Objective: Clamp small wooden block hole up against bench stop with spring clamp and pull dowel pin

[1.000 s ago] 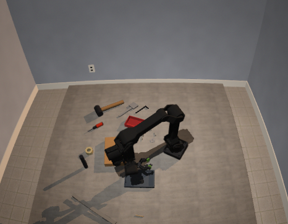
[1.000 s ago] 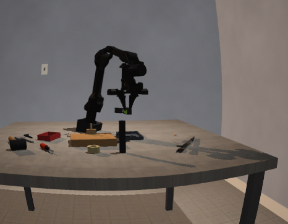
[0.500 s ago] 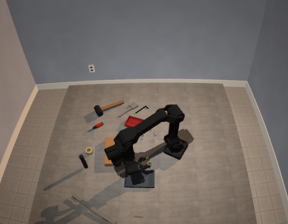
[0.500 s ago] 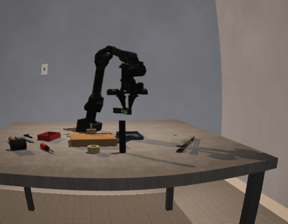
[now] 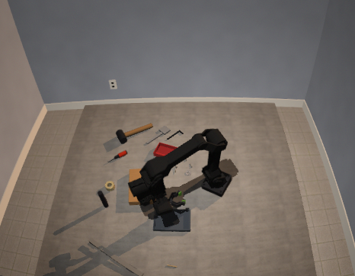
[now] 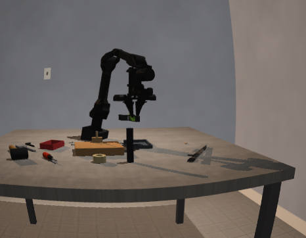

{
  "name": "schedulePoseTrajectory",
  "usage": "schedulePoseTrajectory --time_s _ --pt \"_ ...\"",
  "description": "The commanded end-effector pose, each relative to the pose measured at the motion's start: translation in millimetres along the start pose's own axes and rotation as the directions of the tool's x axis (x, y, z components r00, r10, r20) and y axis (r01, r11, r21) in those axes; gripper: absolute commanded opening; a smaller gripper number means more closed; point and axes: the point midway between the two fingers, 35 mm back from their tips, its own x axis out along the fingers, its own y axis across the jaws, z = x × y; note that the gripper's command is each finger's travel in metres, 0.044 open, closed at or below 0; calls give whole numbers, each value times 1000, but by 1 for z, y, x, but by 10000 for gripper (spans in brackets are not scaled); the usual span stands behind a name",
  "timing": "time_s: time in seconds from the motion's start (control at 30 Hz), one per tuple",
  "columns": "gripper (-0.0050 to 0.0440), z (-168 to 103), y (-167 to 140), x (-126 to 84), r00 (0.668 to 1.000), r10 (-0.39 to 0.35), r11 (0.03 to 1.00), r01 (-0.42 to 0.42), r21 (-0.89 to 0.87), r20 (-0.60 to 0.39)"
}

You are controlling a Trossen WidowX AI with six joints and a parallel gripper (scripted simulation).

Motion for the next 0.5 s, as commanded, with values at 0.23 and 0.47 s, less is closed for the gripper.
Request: schedulePoseTrajectory --time_s 0.23,0.47 --pt "0 1 -2 0 1000 3 998 -3 -68 -2" --pt "0 1 -2 0 1000 3 995 -3 -98 -2"
